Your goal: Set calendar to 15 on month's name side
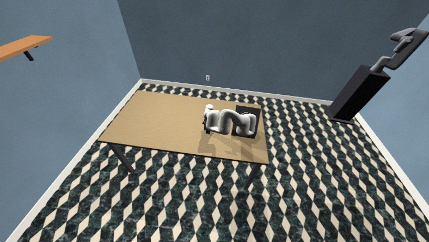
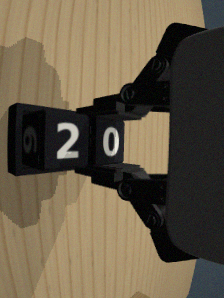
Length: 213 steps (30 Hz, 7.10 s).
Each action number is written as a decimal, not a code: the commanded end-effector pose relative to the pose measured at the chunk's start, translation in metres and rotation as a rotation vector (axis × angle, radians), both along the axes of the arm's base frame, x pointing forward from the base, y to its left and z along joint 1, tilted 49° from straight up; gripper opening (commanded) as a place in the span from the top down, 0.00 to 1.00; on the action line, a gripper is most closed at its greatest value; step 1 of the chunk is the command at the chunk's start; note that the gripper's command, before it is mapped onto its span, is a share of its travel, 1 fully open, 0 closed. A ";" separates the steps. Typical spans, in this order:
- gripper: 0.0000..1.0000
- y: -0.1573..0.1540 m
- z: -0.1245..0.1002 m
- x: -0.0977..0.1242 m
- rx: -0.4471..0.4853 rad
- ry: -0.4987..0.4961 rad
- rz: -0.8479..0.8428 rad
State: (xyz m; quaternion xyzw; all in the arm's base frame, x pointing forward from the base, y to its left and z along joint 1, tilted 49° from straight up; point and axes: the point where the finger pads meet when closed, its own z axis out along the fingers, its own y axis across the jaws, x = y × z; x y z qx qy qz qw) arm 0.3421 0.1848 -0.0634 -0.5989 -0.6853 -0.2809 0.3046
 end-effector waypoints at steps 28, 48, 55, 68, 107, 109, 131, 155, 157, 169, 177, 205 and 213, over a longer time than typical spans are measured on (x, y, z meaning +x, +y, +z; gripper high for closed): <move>0.71 -0.001 0.000 0.001 0.000 -0.002 -0.001; 0.63 -0.001 0.000 0.001 0.000 -0.002 -0.001; 0.55 -0.001 0.000 0.001 0.000 -0.002 -0.001; 0.51 -0.001 0.001 0.001 0.000 -0.002 -0.001; 0.00 -0.068 0.060 0.008 0.000 -0.002 -0.001; 0.00 -0.068 0.060 0.008 0.000 -0.002 -0.001; 0.00 -0.076 0.066 0.009 0.000 -0.002 -0.001; 0.00 -0.120 0.105 0.014 0.000 -0.002 -0.001; 0.00 -0.120 0.105 0.014 0.000 -0.002 -0.001; 0.00 -0.120 0.105 0.014 0.000 -0.002 -0.001; 0.00 -0.120 0.105 0.014 0.000 -0.002 -0.001; 0.00 -0.120 0.105 0.014 0.000 -0.002 -0.001; 0.00 -0.120 0.105 0.014 0.000 -0.002 -0.001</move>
